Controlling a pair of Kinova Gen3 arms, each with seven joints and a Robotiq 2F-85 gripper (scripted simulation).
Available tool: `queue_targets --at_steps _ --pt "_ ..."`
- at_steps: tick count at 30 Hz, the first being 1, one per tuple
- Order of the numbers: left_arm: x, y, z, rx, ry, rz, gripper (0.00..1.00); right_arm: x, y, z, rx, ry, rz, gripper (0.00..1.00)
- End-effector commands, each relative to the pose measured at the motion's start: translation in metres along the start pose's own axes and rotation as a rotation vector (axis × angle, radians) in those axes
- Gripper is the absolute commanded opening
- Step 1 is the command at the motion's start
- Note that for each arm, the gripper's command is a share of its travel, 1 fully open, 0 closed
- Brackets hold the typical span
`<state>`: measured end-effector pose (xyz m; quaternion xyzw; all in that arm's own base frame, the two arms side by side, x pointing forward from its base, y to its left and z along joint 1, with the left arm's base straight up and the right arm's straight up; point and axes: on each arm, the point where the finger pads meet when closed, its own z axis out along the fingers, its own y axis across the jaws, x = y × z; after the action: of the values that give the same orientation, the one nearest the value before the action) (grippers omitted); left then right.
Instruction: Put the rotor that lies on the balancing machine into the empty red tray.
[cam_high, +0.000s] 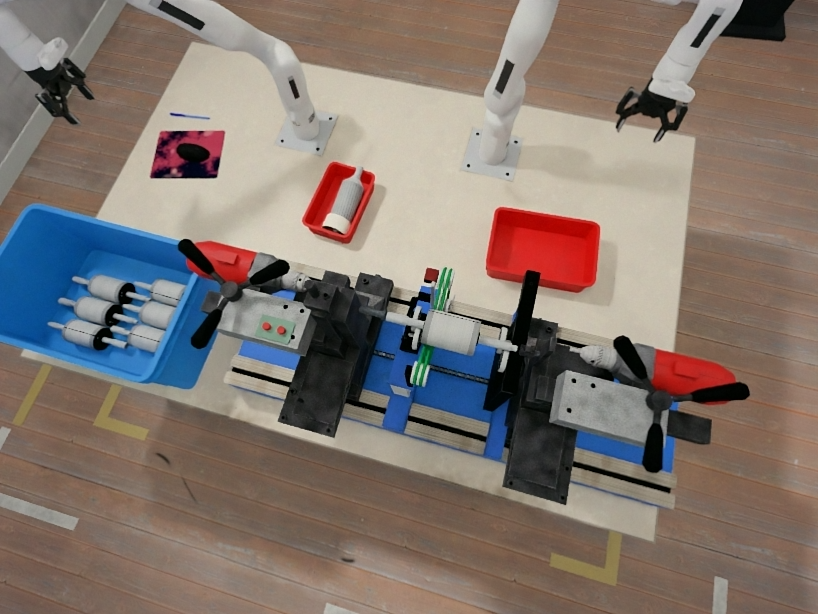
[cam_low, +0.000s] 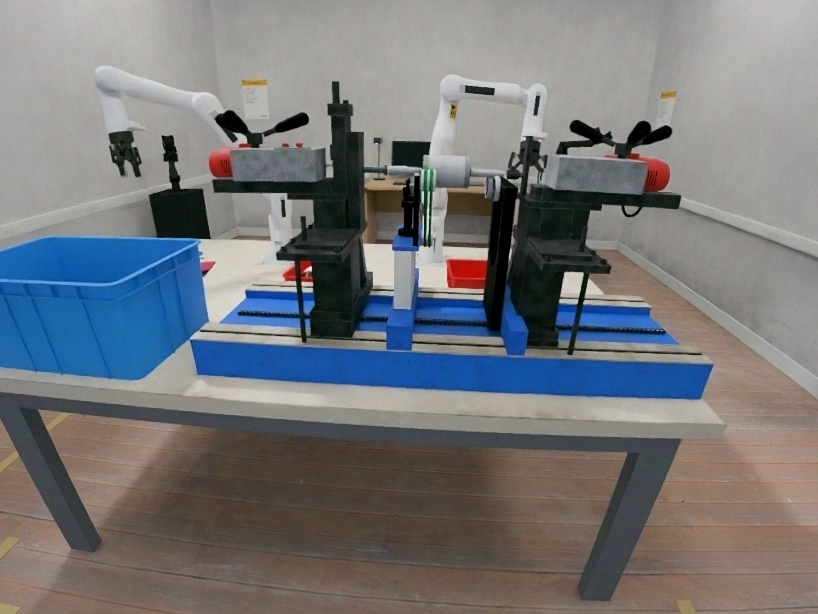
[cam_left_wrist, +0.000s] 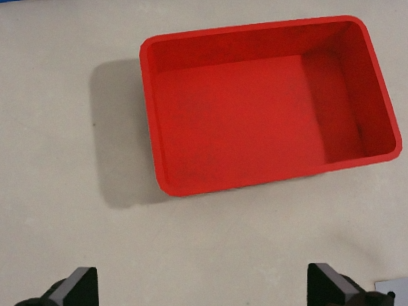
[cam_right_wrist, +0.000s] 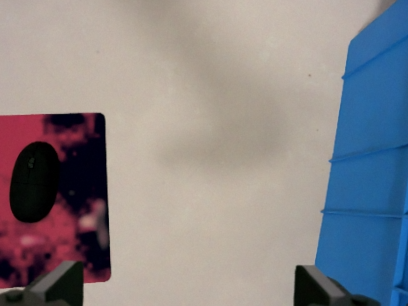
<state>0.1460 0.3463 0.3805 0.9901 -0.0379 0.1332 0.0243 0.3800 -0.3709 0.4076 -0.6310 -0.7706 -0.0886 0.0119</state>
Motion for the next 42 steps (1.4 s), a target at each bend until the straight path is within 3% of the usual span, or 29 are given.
queue_targets --at_steps 1,14,25,42 --pt "0.0 0.0 -0.001 0.002 0.0 0.0 1.0 0.002 0.002 -0.015 0.001 0.001 0.0 1.0" --pt "0.0 0.0 -0.001 0.002 0.0 0.0 1.0 0.005 0.005 -0.039 0.001 0.001 0.0 1.0" --pt "0.0 0.0 -0.001 0.002 0.0 0.0 1.0 0.008 0.005 -0.042 0.001 0.001 0.0 1.0" --pt "0.0 0.0 -0.001 0.002 0.0 0.0 1.0 0.054 -0.012 -0.037 0.001 0.001 0.0 1.0"
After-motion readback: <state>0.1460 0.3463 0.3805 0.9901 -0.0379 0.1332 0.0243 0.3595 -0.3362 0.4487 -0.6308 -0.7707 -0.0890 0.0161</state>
